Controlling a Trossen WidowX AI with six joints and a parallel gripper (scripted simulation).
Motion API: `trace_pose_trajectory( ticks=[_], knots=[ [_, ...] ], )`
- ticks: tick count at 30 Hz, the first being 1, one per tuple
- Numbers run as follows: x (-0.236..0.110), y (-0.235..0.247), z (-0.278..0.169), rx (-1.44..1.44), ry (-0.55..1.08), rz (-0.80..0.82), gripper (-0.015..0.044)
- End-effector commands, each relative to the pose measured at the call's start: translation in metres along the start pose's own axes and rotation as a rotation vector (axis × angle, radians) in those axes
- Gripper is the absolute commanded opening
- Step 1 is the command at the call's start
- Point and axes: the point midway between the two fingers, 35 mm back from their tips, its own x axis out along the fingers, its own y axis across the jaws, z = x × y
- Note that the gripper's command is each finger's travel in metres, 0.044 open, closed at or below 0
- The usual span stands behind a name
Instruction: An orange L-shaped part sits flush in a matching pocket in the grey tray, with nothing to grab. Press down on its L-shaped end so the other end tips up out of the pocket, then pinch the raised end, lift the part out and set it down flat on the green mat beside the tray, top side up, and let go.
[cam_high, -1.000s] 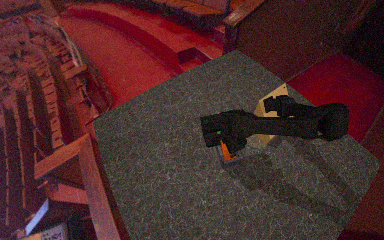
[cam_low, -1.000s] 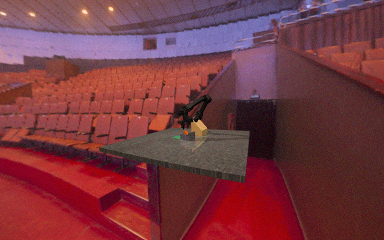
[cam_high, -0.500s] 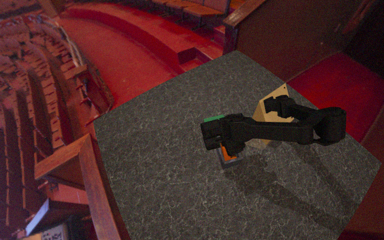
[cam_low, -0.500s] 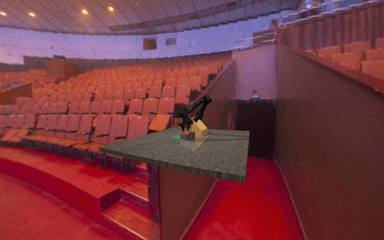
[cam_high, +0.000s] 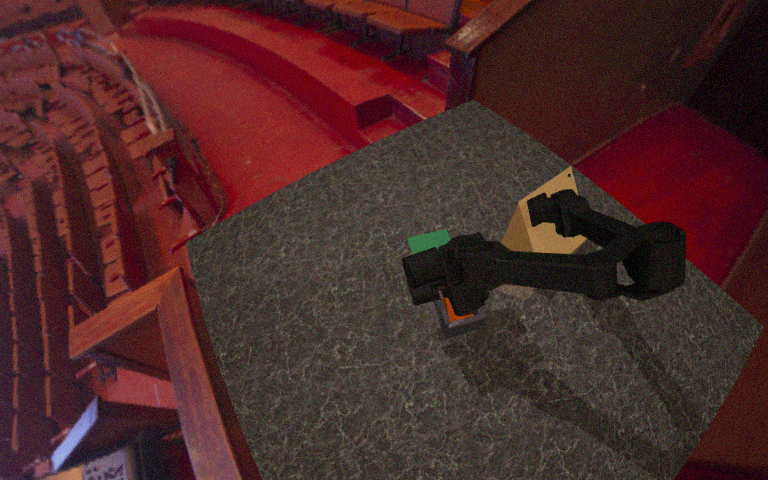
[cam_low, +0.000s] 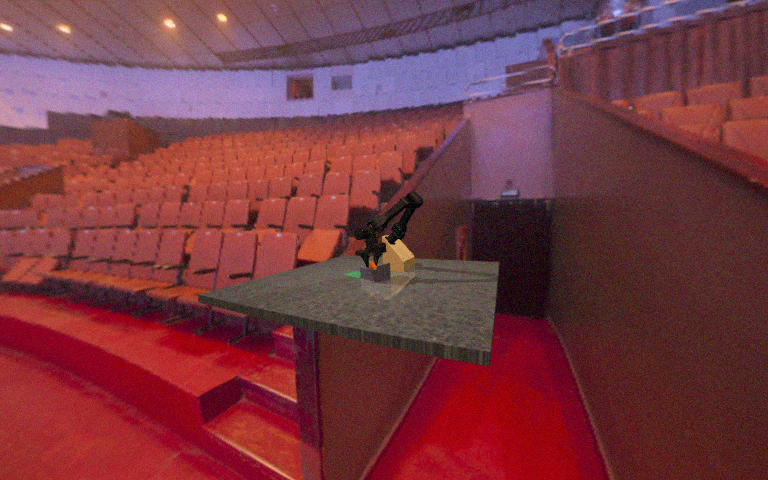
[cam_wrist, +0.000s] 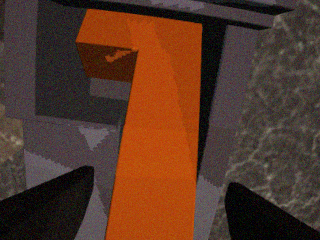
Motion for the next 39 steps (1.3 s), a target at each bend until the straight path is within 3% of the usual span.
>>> trace_pose_trajectory(
  ticks=[1, 4, 15, 19, 39],
  knots=[
    [0.000, 0.000, 0.000, 0.000, 0.000, 0.000, 0.0254],
    [0.000, 0.000, 0.000, 0.000, 0.000, 0.000, 0.0175],
    [0.000, 0.000, 0.000, 0.000, 0.000, 0.000, 0.0102],
    [0.000, 0.000, 0.000, 0.000, 0.000, 0.000, 0.0000],
    [-0.022, 0.001, -0.002, 0.011, -0.003, 0.005, 0.0000]
  ],
)
